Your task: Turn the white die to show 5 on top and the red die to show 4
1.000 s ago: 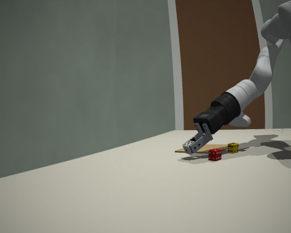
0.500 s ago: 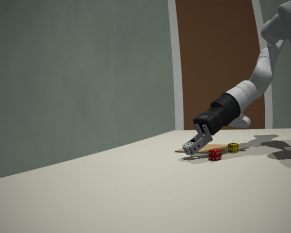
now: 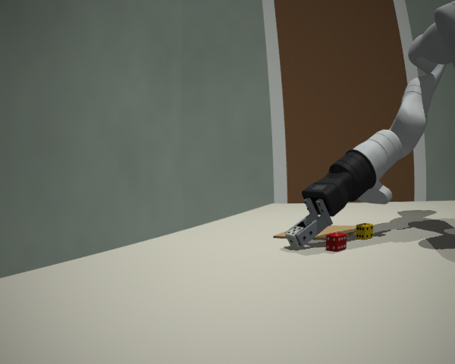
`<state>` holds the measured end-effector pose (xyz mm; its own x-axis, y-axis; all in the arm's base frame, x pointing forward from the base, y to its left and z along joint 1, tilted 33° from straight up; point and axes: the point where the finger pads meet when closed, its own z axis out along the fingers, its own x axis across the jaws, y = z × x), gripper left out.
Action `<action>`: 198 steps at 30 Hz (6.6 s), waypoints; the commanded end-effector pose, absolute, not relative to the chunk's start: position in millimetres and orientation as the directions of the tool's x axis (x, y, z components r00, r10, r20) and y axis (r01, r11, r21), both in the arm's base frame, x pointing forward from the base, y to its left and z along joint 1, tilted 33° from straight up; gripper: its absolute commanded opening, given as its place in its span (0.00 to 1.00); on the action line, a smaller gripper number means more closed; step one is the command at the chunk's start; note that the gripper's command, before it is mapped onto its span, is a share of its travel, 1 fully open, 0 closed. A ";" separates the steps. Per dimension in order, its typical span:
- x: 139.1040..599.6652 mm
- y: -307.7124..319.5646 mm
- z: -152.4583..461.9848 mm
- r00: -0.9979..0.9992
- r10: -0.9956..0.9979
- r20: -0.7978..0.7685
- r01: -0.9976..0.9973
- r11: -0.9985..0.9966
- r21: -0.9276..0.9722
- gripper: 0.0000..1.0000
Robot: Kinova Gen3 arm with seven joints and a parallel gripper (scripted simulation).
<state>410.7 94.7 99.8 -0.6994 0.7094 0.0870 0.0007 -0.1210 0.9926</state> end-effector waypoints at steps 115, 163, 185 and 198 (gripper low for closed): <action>411.9 95.8 96.6 -0.699 0.711 0.084 0.000 -0.118 0.993 0.79; 411.5 95.4 96.6 -0.699 0.711 0.084 0.000 -0.118 0.993 0.79; 398.1 82.4 95.0 -0.698 0.711 0.084 0.000 -0.118 0.993 0.79; 379.7 64.6 92.9 -0.698 0.711 0.084 0.000 -0.118 0.993 0.79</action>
